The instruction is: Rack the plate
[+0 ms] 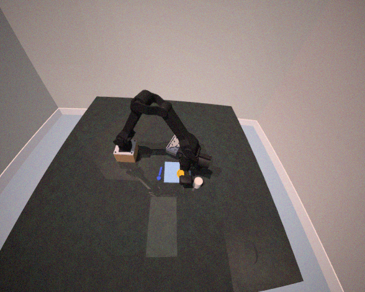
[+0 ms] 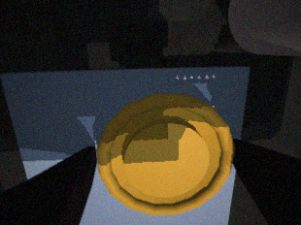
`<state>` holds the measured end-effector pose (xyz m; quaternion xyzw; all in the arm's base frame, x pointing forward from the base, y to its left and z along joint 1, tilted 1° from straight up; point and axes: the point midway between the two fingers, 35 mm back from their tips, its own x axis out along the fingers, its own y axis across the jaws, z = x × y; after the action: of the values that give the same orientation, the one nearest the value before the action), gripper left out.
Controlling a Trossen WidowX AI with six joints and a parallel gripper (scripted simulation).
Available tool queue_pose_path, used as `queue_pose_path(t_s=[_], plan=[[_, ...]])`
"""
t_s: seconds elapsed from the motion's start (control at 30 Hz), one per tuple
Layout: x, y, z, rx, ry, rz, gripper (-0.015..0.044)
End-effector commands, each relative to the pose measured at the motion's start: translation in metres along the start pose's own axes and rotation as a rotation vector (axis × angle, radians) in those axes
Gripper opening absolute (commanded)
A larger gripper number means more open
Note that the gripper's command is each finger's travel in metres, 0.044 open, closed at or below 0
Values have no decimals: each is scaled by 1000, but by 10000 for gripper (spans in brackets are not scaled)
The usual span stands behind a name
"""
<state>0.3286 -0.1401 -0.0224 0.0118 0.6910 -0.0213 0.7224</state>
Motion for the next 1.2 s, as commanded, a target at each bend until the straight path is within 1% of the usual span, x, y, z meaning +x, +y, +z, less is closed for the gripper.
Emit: queue_pose_path(t_s=[0.0,0.2,0.3,0.6,0.63,1.17], plan=[[1,0,0,4,1,-3,368],[1,0,0,4,1,-3,328],[-3,-1,1,4,1,-3,249],[-53,-4,11,4,0,-4,13],[-58,-4,12,4,0,-4,0],[-136,-6,17,7,0,-6,0]])
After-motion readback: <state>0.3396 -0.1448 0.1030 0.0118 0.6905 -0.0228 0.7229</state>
